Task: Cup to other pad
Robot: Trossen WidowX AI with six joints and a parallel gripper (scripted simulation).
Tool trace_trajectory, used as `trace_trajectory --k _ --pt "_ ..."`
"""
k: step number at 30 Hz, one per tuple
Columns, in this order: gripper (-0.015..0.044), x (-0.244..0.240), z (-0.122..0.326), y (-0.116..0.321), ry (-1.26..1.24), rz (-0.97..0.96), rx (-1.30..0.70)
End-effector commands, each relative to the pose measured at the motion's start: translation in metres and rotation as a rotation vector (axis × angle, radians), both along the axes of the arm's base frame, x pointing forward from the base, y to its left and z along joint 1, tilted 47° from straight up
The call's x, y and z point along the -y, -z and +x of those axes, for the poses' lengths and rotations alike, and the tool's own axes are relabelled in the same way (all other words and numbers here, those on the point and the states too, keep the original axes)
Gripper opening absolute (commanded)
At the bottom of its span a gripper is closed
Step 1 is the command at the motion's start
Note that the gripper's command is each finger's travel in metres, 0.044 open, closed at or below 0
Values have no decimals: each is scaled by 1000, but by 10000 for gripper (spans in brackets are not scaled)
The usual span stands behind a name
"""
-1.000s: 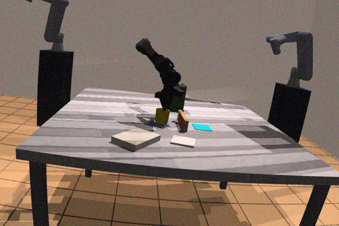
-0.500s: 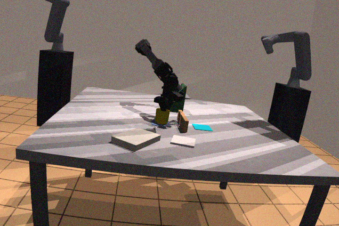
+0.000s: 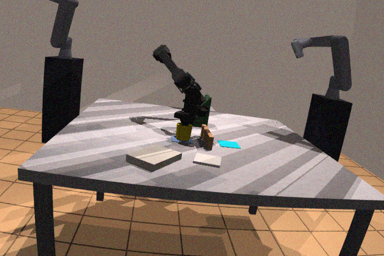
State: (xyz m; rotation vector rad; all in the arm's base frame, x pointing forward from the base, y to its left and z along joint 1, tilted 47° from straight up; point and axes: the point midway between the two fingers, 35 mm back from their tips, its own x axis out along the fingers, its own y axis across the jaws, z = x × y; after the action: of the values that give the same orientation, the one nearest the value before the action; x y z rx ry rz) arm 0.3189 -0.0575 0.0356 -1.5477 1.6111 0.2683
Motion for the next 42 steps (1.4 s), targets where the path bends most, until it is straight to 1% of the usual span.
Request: trace_trajectory --k 1,15,16,22,42 --pt "107 0 0 0 1 0 0" --pt "13 0 0 0 1 0 0" --pt "0 0 0 0 1 0 0" --pt "0 -9 0 -8 0 2 0" --pt "0 -60 -12 -55 -4 -2 -2"
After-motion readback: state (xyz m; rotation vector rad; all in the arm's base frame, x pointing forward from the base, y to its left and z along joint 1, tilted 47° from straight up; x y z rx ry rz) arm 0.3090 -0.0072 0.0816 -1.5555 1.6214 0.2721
